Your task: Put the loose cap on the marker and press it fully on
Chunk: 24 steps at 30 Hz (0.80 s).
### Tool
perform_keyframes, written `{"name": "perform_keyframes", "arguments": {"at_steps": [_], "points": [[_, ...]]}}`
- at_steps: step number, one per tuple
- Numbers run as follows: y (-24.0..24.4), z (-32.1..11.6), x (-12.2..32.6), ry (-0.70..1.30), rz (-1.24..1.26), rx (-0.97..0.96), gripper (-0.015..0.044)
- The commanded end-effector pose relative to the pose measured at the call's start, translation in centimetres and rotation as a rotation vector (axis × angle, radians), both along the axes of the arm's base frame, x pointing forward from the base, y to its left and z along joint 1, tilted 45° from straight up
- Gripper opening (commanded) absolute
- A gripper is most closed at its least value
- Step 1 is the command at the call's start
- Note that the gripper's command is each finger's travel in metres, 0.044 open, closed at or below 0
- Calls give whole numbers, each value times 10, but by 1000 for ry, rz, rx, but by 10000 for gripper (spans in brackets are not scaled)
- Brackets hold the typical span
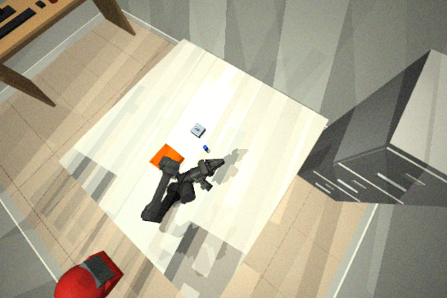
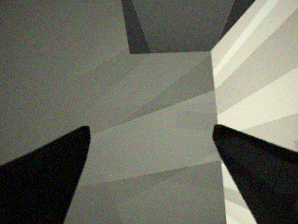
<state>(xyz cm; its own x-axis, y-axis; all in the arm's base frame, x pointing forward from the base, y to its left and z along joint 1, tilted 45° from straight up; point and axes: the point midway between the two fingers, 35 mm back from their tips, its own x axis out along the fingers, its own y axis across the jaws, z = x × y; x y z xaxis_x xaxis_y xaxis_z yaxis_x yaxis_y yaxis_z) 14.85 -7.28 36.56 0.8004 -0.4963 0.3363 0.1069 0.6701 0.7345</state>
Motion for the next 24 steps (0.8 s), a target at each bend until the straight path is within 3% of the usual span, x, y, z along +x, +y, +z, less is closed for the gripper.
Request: {"name": "perform_keyframes", "arguments": {"at_steps": [1, 7, 16, 24], "points": [[0, -1, 2, 18, -4, -9, 374], [1, -55, 56, 598, -84, -317, 233], [0, -157, 92, 1542, 52, -938, 233], [-5, -227, 78, 2245, 547, -1546, 233]]}}
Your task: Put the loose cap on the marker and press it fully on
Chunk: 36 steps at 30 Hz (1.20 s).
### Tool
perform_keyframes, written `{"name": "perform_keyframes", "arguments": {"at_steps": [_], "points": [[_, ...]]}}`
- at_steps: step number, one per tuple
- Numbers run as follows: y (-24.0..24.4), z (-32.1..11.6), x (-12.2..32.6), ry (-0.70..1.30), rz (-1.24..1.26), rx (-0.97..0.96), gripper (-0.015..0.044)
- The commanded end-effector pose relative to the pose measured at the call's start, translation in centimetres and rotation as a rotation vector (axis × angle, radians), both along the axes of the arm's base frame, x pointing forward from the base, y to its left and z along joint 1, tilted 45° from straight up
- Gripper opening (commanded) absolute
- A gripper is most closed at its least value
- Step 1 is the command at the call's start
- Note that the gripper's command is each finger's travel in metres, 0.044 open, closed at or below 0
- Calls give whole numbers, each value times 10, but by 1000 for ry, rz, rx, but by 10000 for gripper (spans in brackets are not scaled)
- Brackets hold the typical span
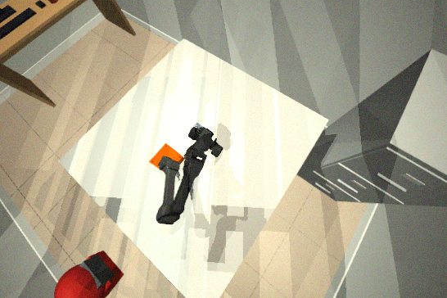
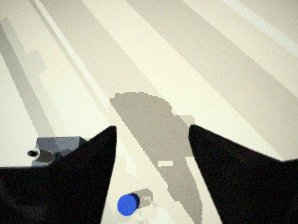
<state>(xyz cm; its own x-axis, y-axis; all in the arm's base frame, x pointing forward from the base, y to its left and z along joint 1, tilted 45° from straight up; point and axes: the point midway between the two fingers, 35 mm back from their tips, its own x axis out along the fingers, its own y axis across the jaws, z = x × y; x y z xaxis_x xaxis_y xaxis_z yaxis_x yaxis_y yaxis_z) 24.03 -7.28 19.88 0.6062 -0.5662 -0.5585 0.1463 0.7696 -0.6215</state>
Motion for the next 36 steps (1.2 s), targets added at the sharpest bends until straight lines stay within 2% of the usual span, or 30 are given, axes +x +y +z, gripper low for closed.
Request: {"name": "perform_keyframes", "arguments": {"at_steps": [1, 6, 8, 27, 32, 36], "points": [[-6, -67, -17, 942, 355, -314, 233], [-10, -89, -35, 1487, 649, -395, 233], [-13, -88, -37, 1559, 693, -399, 233], [-18, -83, -36, 1559, 693, -399, 233], [-41, -106, -41, 1559, 692, -400, 233], [-43, -107, -41, 1559, 691, -401, 233]]}}
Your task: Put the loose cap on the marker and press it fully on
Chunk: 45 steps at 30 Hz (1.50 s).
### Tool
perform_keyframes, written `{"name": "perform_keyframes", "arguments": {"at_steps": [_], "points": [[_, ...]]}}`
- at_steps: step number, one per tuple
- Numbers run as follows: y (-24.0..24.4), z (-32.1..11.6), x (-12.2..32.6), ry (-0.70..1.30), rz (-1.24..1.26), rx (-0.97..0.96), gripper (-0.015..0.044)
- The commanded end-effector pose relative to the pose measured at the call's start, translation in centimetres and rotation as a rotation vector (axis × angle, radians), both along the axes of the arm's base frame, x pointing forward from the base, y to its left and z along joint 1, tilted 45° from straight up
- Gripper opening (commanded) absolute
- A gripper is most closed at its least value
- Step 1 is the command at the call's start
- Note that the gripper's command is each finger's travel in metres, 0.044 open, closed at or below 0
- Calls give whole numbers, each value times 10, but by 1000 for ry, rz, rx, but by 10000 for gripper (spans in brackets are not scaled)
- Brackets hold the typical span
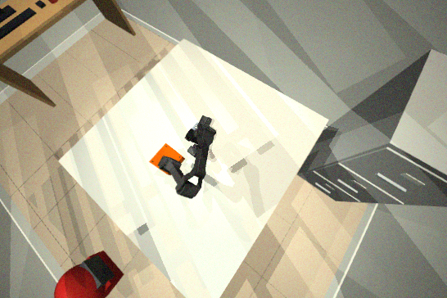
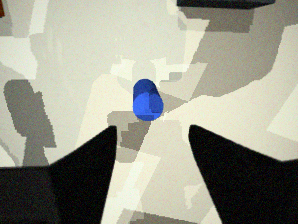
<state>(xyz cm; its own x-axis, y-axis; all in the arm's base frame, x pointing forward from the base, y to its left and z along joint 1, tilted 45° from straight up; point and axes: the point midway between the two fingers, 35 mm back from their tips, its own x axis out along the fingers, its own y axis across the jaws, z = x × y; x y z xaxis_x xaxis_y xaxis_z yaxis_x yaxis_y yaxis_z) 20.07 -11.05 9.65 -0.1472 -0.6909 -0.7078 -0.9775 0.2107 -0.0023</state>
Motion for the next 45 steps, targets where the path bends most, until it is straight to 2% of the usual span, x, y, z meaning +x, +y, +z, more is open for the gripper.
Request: {"name": "perform_keyframes", "arguments": {"at_steps": [1, 44, 45], "points": [[-6, -6, -2, 3, 6, -4, 233], [-51, -54, -12, 3, 6, -7, 233], [-51, -54, -12, 3, 6, -7, 207]]}}
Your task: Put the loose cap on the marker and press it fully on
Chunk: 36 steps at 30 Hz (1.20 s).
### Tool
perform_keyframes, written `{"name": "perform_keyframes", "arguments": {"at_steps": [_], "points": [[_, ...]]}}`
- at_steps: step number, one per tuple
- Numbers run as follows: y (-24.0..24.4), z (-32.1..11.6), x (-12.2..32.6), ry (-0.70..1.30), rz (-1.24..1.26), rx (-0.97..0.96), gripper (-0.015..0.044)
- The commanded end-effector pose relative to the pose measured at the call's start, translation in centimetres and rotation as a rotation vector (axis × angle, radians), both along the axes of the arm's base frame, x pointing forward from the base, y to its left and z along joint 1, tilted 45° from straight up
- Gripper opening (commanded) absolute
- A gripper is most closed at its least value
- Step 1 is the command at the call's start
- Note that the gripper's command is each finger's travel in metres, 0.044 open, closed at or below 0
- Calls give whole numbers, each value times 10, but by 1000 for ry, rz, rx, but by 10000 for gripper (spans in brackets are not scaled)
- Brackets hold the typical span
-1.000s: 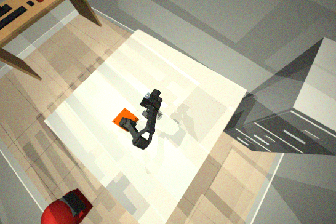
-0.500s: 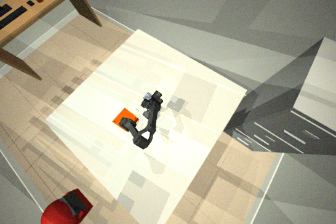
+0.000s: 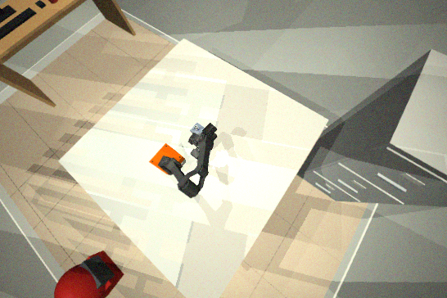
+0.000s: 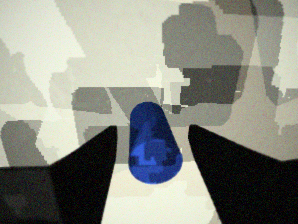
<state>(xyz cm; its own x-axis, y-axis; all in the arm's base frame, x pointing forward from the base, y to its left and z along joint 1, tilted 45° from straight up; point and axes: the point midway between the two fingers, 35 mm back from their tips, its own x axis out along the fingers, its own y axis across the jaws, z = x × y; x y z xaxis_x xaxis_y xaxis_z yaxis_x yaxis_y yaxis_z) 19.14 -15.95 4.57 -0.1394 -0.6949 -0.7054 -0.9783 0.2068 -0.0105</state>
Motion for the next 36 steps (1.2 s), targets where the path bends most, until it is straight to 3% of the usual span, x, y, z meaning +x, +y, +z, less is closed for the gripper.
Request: {"name": "perform_keyframes", "arguments": {"at_steps": [1, 3, 12, 15, 36], "points": [[-2, -3, -3, 11, 2, -2, 180], [-2, -3, -3, 11, 2, -2, 128], [-2, -3, -2, 11, 2, -2, 68], [1, -1, -1, 10, 2, -1, 0], [34, 31, 7, 10, 2, 3, 0]]}}
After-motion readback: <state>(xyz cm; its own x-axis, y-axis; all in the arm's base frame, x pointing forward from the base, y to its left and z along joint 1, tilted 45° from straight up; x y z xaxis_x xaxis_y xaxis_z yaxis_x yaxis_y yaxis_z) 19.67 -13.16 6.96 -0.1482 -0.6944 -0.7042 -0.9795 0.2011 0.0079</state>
